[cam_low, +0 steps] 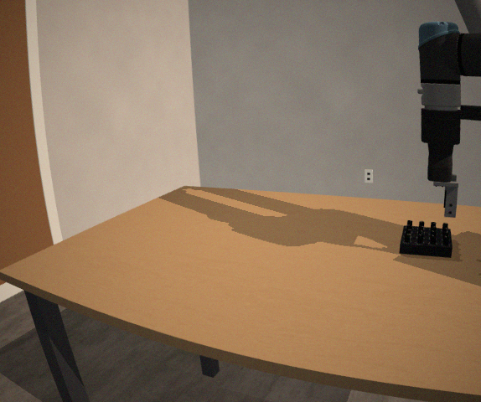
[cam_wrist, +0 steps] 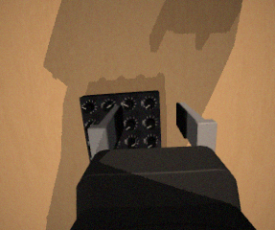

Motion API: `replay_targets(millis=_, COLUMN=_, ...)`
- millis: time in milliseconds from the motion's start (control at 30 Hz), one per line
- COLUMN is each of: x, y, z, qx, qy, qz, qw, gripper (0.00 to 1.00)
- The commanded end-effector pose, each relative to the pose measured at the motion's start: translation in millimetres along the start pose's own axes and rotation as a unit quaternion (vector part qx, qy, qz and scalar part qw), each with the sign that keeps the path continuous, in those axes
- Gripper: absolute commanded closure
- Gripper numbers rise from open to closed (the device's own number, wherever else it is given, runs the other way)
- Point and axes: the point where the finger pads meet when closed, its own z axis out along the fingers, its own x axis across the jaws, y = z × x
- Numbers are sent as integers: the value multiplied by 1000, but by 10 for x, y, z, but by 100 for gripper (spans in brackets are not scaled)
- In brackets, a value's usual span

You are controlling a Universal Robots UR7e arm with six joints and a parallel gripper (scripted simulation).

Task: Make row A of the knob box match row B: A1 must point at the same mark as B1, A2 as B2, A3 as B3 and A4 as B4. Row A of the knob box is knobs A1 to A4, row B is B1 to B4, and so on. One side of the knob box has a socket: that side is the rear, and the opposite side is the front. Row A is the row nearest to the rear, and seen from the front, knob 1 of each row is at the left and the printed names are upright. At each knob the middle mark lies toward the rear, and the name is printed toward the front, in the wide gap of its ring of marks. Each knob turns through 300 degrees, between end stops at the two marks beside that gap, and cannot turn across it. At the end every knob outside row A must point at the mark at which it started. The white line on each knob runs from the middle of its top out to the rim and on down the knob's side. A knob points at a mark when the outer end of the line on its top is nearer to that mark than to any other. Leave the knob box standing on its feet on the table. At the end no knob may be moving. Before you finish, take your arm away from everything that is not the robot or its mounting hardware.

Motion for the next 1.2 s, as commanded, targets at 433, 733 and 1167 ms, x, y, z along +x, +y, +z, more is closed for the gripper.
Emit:
replay_targets(millis=433, x=15, y=12, z=-8, qx=0, qy=0, qz=17, qw=1000, gripper=0)
replay_targets(millis=733, x=15, y=12, z=-8, qx=0, qy=0, qz=17, qw=1000, gripper=54)
replay_targets(millis=1167, x=15, y=12, z=-8, qx=0, qy=0, qz=17, qw=1000, gripper=54)
